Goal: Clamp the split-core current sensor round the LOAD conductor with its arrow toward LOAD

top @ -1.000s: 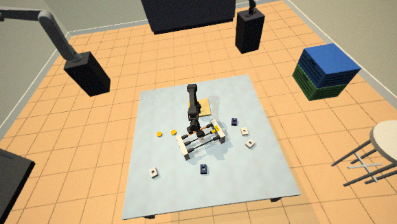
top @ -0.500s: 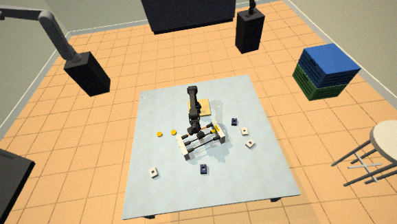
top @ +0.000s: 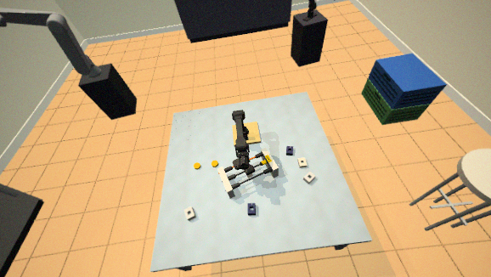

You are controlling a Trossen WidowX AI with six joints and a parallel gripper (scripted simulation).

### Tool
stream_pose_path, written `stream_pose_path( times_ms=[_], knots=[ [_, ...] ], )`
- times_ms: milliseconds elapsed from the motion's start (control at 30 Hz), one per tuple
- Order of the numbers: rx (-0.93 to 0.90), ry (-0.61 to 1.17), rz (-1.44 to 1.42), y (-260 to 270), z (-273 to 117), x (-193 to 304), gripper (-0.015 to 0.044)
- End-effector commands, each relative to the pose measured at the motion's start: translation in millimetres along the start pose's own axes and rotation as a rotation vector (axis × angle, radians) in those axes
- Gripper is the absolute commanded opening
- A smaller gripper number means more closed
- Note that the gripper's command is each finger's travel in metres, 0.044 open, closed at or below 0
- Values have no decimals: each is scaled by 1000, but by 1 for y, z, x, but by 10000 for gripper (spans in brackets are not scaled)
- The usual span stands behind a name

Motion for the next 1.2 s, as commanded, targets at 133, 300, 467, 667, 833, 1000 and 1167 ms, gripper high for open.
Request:
stream_pose_path(
  times_ms=[133,300,467,667,833,1000,1167],
  knots=[
    [-2,0,-1,-1,-1,0,289],
    [-2,0,-1,-1,-1,0,420],
    [-2,0,-1,-1,-1,0,440],
    [-1,-3,-1,0,17,0,440],
    [0,-5,0,0,34,-1,440],
    [0,-5,0,0,38,-1,440],
    [0,-5,0,0,46,-1,440]
  ],
)
Point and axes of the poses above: the point midway between the two fingers, 35 mm back from their tips, its own z axis out along the fingers, its own y axis across the jaws, x = y × z, the point moved 9 cm from there along -z, back along the fingers, and after that the axes turned 9 degrees about -z, right-handed, at the moved point
